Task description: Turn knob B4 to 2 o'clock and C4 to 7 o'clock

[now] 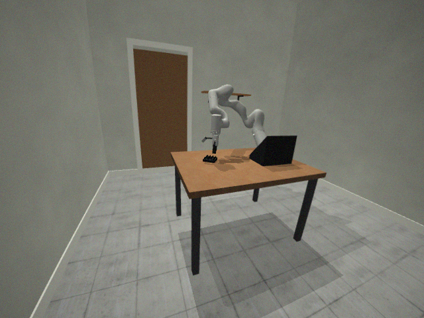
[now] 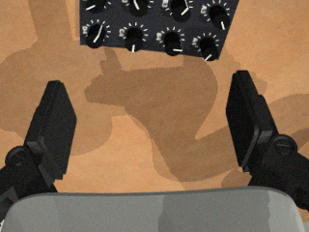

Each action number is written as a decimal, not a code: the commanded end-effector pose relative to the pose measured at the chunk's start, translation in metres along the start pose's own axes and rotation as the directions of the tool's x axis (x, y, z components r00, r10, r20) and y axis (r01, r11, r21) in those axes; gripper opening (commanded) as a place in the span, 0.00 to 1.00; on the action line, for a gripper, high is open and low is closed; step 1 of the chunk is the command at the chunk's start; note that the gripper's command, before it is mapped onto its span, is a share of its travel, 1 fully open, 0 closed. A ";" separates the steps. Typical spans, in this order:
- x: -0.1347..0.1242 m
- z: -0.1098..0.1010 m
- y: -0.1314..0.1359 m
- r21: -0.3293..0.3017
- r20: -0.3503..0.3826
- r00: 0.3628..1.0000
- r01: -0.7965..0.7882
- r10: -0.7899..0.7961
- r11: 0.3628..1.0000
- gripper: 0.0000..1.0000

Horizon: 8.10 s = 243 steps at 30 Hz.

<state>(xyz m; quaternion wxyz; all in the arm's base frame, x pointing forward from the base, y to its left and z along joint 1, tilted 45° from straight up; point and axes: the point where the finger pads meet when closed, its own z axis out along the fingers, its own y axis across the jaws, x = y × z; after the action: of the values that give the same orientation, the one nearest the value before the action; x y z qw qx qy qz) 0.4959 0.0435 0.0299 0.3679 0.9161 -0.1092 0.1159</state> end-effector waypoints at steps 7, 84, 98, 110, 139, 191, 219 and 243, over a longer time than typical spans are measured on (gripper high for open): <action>0.000 -0.002 0.002 0.001 0.002 0.937 0.349 -0.349 0.937 1.00; -0.006 -0.009 0.016 0.000 -0.002 -0.890 0.456 -0.456 -0.890 1.00; -0.006 -0.009 0.016 0.000 -0.002 -0.892 0.452 -0.452 -0.892 0.19; -0.006 -0.009 0.016 0.000 -0.002 -0.892 0.452 -0.452 -0.892 0.19; -0.006 -0.004 0.016 0.001 -0.002 -0.895 0.445 -0.445 -0.895 0.19; -0.005 0.034 0.016 0.001 -0.002 -0.895 0.445 -0.445 -0.895 0.19; -0.005 0.034 0.016 0.001 -0.002 -0.895 0.445 -0.445 -0.895 0.19; -0.005 0.041 0.016 0.001 -0.002 -0.895 0.445 -0.445 -0.895 0.19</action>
<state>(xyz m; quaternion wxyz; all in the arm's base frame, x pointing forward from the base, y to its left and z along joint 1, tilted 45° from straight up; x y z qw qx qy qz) 0.4913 0.0045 0.0110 0.1953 0.3162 0.8669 -0.3321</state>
